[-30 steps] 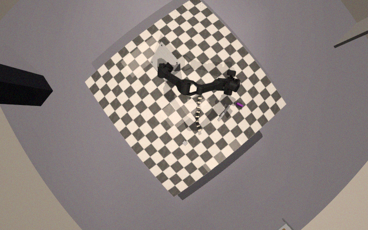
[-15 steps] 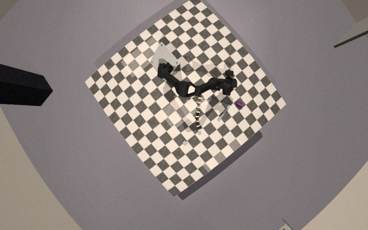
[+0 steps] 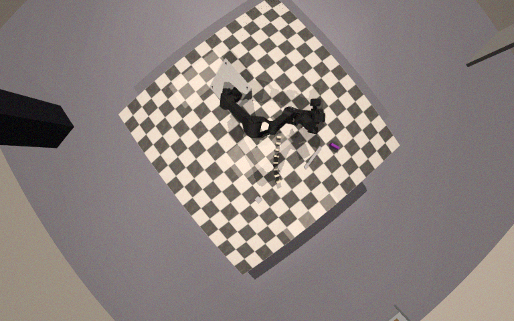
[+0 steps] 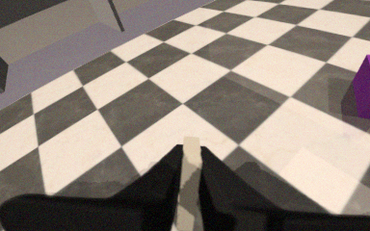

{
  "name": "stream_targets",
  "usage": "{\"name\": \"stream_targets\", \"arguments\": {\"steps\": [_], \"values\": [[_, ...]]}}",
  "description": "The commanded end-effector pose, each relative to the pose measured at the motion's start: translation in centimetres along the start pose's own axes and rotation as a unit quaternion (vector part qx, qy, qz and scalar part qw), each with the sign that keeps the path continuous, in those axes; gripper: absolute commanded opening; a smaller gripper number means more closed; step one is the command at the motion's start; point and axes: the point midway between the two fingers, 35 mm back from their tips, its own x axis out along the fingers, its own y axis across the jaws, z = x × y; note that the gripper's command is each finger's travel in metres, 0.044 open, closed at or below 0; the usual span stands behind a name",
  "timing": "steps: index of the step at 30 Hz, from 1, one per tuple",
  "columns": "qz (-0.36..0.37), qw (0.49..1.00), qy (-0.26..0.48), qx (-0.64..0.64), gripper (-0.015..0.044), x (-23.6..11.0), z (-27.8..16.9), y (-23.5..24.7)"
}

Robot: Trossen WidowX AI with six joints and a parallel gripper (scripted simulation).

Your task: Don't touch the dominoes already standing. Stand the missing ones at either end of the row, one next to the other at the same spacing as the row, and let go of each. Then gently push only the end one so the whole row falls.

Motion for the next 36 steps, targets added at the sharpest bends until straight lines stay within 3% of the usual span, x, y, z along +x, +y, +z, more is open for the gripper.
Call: {"name": "stream_targets", "arguments": {"steps": [1,36], "values": [[-0.002,1.000,-0.026,-0.010,0.0027,-0.8,0.2,-0.1],[-0.071,0.964,-0.232,-0.114,0.0027,-11.2,0.9,-1.4]]}}
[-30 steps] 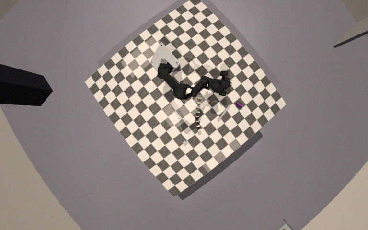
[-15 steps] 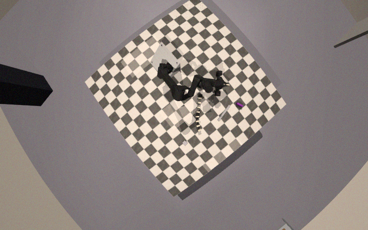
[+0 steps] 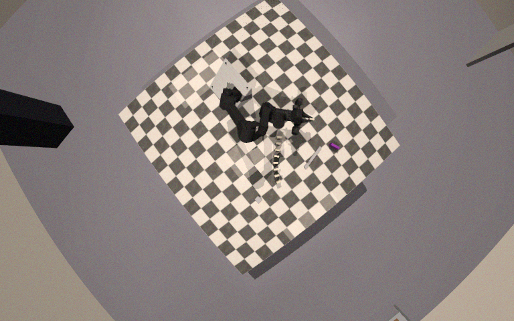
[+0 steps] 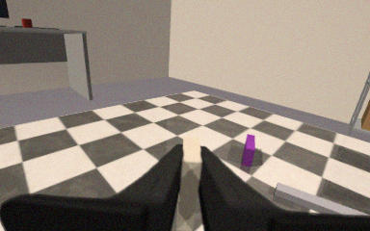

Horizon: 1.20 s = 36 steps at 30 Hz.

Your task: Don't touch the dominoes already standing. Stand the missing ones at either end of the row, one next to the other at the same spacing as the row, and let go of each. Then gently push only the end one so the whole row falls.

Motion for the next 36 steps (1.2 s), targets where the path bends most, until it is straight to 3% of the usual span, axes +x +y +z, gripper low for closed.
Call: {"name": "stream_targets", "arguments": {"steps": [1,15,29,36], "values": [[-0.002,1.000,-0.007,-0.005,0.0027,-0.2,0.3,-0.1],[-0.001,1.000,-0.007,-0.005,0.0027,-0.2,0.2,-0.1],[0.019,1.000,0.005,-0.007,0.0027,0.5,-6.7,-0.4],[0.020,1.000,0.006,-0.007,0.0027,0.5,-7.0,-0.4]]}}
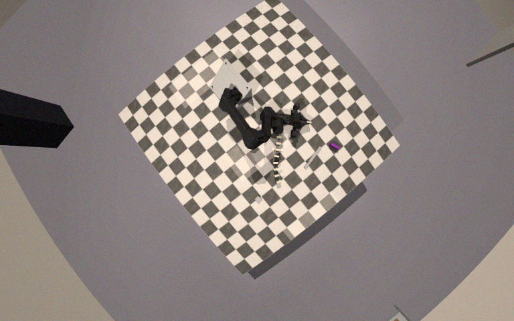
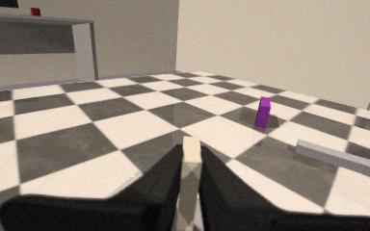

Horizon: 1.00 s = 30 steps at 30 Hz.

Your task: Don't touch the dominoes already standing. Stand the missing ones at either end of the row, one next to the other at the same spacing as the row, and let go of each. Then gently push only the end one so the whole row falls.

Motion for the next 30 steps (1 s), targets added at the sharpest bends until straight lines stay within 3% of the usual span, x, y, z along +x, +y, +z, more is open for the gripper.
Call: {"name": "stream_targets", "arguments": {"steps": [1,5,21,26,30], "values": [[0.001,1.000,-0.005,-0.004,0.0027,0.1,0.1,0.0],[0.001,1.000,-0.005,-0.004,0.0027,0.1,0.1,0.0],[0.001,1.000,-0.004,-0.004,0.0440,0.1,0.3,0.0],[0.000,1.000,-0.003,-0.001,0.0440,0.0,4.9,0.0],[-0.007,1.000,-0.001,-0.002,0.0440,0.0,5.2,-0.6]]}}
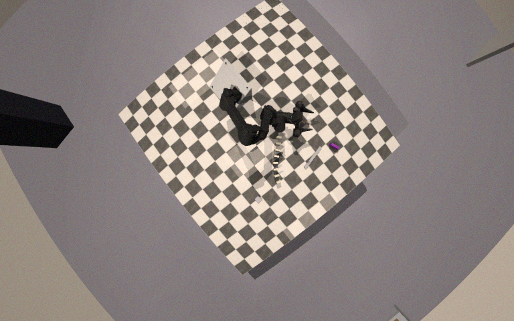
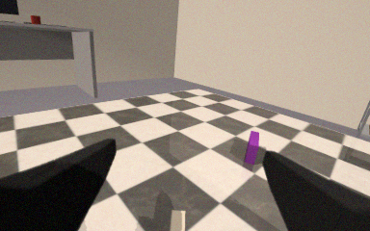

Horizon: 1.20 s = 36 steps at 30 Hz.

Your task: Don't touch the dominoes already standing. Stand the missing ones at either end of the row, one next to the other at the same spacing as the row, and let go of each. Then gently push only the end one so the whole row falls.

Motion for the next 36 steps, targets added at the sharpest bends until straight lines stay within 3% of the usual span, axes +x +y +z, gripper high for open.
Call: {"name": "stream_targets", "arguments": {"steps": [1,10,19,27,36], "values": [[-0.015,1.000,0.015,0.005,0.0440,-0.1,0.0,-1.1],[0.004,0.980,0.106,0.166,0.0440,5.2,-0.5,-1.0],[-0.038,0.868,0.280,0.408,0.0440,10.4,0.6,0.4],[-0.166,0.725,0.412,0.527,0.0440,10.2,1.9,1.1],[-0.300,0.596,0.473,0.575,0.0440,8.1,2.5,1.2]]}}
